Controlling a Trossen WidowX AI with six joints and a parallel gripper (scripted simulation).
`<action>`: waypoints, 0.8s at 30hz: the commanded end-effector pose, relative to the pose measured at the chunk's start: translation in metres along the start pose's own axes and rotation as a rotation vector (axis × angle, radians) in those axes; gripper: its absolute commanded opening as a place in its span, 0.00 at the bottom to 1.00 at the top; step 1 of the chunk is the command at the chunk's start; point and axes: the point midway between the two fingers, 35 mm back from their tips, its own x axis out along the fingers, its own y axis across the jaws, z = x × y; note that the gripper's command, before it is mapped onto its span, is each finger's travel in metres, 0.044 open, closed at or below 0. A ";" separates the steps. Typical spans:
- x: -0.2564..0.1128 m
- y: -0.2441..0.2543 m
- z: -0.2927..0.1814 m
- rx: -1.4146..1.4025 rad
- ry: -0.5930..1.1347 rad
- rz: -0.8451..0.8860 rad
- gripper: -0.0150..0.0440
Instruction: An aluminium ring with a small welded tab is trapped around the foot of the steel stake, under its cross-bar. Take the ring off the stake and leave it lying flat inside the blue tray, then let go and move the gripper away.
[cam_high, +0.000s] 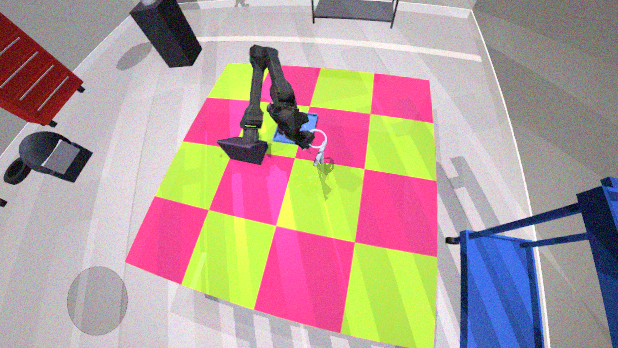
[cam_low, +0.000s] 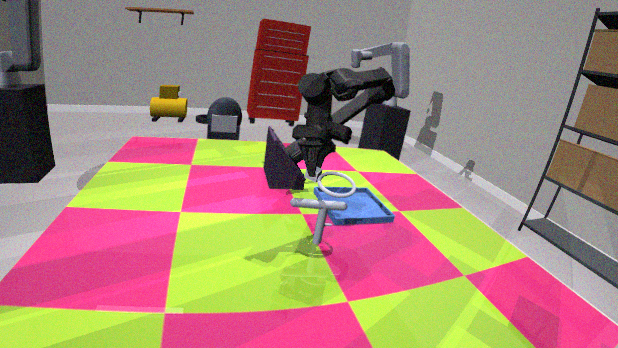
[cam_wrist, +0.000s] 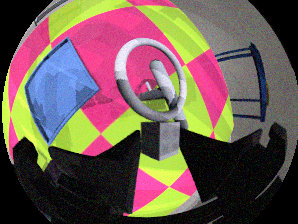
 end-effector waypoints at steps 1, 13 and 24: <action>-0.002 0.002 0.006 0.057 0.051 -0.004 0.25; -0.003 0.014 0.016 0.272 0.210 -0.033 0.25; -0.009 0.025 0.025 0.461 0.334 -0.118 0.25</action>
